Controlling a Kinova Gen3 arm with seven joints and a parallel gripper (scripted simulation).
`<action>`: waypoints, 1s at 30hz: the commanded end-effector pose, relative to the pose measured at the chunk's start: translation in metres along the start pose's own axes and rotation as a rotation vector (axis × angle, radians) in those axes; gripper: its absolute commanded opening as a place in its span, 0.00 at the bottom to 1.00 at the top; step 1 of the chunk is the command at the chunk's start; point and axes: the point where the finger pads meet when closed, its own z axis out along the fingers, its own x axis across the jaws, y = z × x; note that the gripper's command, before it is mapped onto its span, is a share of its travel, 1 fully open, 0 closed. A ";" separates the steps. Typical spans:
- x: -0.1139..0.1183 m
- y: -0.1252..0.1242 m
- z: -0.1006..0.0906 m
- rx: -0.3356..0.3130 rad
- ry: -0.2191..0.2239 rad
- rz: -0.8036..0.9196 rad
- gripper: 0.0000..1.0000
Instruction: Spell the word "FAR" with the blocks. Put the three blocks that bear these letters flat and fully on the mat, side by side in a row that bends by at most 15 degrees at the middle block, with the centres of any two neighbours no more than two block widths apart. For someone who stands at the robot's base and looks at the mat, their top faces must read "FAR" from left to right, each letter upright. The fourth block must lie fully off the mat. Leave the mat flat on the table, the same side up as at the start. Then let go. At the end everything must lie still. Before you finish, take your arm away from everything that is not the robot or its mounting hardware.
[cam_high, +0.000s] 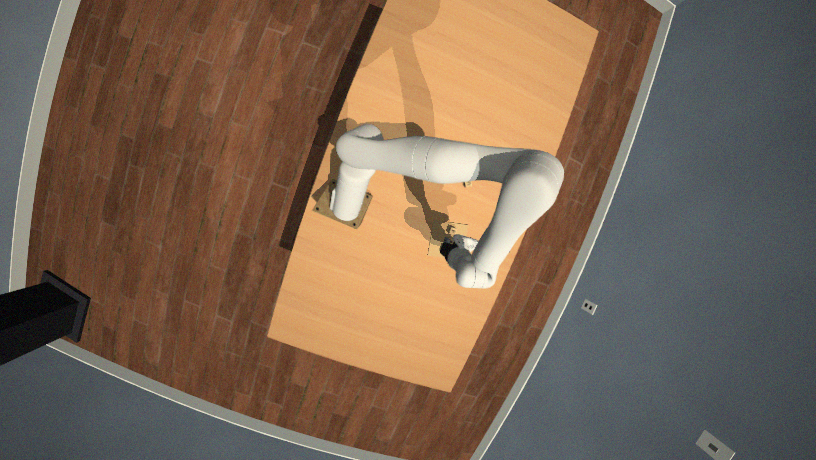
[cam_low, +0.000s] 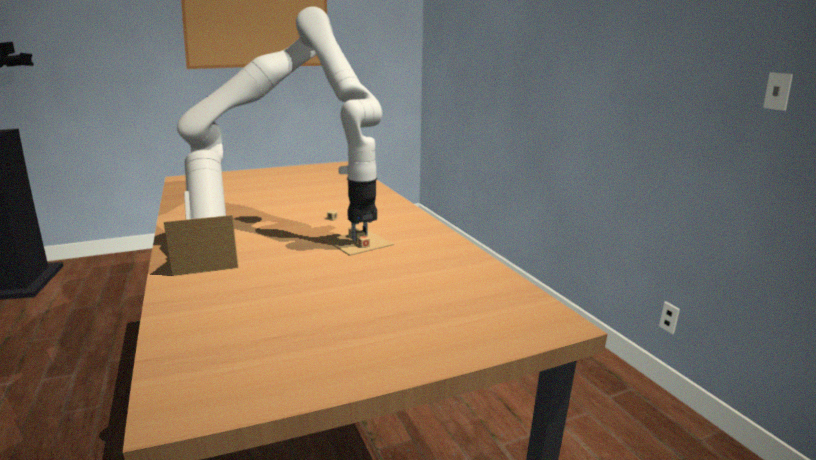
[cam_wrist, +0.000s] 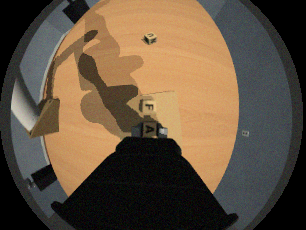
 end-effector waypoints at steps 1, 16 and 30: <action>0.001 -0.001 0.002 0.000 0.001 0.008 0.49; 0.001 -0.001 0.002 0.000 0.001 0.008 0.49; 0.001 -0.001 0.002 0.000 0.001 0.008 0.73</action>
